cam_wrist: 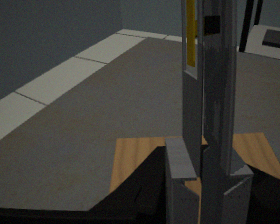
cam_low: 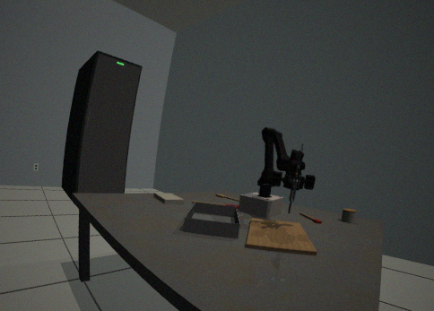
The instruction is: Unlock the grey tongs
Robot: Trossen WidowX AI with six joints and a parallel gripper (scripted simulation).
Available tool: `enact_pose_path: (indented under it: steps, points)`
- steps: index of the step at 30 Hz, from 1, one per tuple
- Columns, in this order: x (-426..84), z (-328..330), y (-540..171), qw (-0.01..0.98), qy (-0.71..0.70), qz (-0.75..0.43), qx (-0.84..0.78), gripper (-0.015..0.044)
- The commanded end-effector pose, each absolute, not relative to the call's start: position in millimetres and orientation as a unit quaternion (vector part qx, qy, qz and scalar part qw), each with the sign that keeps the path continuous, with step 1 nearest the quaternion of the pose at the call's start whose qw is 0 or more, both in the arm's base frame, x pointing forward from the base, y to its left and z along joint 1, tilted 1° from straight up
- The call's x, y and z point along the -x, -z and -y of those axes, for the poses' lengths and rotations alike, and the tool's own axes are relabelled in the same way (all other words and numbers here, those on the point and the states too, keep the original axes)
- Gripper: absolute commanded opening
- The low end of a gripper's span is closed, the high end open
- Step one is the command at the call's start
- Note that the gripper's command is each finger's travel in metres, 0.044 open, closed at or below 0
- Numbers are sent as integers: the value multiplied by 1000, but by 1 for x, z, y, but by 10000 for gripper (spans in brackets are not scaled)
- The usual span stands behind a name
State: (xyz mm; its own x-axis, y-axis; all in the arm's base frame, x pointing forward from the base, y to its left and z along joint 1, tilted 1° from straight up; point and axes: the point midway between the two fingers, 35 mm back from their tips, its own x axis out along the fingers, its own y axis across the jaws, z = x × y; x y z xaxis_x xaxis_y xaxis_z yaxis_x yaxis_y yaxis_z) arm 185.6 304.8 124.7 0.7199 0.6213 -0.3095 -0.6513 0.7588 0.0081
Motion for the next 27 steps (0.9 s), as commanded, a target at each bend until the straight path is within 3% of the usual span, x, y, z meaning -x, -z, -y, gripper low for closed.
enact_pose_path:
  steps: [1,27]
  points:
    - [-186,-304,-127,927,-342,-144,50,-150]
    - [-208,-340,-100,884,-341,-287,141,-150]
